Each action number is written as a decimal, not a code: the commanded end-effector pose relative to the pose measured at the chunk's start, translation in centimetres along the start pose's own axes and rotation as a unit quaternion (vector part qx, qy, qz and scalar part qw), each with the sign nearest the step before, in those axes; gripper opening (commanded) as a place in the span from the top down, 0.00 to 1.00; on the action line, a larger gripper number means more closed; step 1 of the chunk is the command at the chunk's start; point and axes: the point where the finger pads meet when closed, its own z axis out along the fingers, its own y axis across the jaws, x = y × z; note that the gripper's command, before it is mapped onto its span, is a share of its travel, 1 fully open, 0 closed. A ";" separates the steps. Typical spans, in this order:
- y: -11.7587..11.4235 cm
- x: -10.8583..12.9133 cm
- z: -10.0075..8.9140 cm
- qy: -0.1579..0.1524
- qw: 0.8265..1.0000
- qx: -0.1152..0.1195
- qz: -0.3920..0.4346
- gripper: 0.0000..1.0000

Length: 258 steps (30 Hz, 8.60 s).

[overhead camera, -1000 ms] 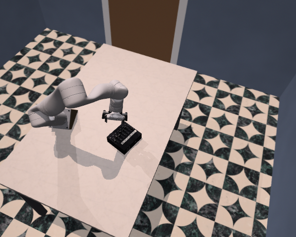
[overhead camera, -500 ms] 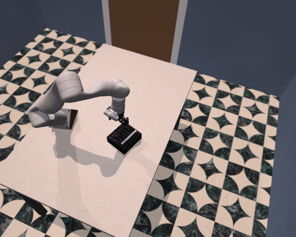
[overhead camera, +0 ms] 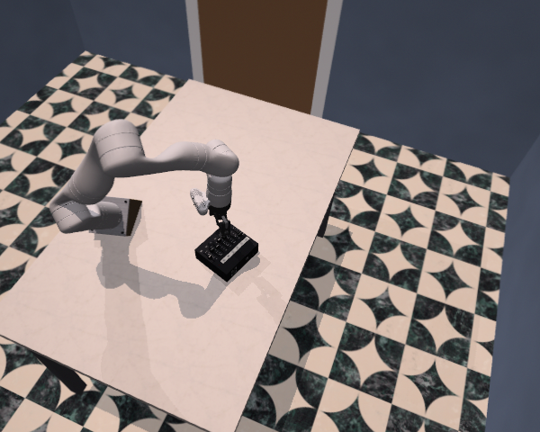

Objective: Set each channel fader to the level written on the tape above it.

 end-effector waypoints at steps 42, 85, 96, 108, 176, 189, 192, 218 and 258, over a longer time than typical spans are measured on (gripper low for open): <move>-2.4 -1.6 -3.8 -0.036 0.919 0.013 0.393 0.00; -2.4 -1.8 -3.5 -0.035 0.934 0.017 0.356 0.00; -2.4 -2.1 -3.0 -0.029 0.964 0.024 0.265 0.00; -2.4 -2.7 -2.2 -0.021 0.991 0.032 0.128 0.00; -2.1 -8.3 3.3 0.009 0.606 0.036 -0.794 0.00; -2.1 -8.7 3.6 0.008 0.550 0.037 -0.834 0.00; -2.1 -8.8 3.7 0.007 0.542 0.037 -0.839 0.00; -2.1 -8.9 3.7 0.007 0.532 0.037 -0.846 1.00; -2.2 -8.9 3.9 0.007 0.532 0.037 -0.846 1.00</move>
